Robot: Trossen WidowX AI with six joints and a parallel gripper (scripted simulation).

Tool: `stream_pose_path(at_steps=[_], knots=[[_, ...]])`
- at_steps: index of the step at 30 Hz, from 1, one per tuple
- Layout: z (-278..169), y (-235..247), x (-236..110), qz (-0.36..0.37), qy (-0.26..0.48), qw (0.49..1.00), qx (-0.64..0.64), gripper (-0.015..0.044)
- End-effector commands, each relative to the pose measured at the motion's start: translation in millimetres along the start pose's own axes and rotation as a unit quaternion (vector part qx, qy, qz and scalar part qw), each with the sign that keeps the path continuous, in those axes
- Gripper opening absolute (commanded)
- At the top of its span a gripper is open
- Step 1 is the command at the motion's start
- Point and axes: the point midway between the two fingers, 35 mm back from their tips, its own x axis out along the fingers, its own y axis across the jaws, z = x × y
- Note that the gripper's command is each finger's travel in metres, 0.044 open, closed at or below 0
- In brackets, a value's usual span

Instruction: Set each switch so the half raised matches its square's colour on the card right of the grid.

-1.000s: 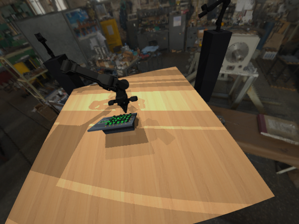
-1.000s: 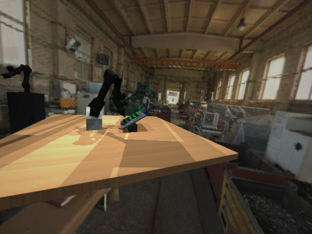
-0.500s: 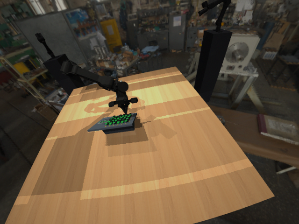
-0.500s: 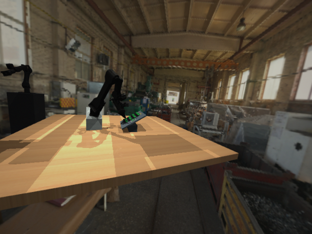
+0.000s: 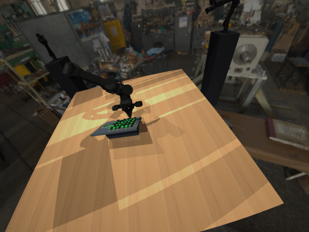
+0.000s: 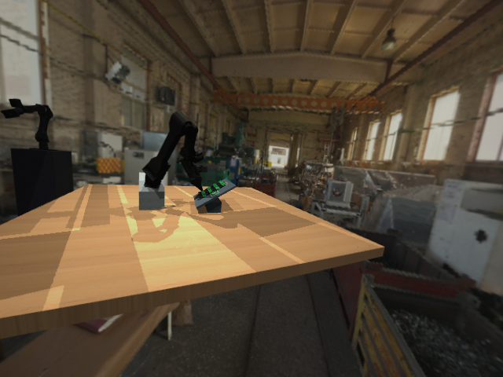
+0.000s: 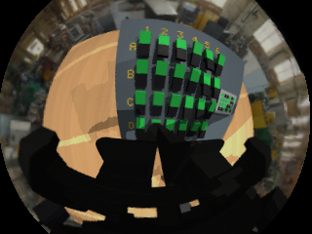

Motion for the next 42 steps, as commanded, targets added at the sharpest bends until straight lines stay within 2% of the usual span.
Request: stream_pose_path(at_steps=[1, 42], knots=[[-1.1, 0.1, 0.5, -0.001, 0.001, 1.000, -0.003, 0.0000], [-0.9, 0.1, 5.8, -0.001, 0.001, 1.000, -0.003, 0.0000]])
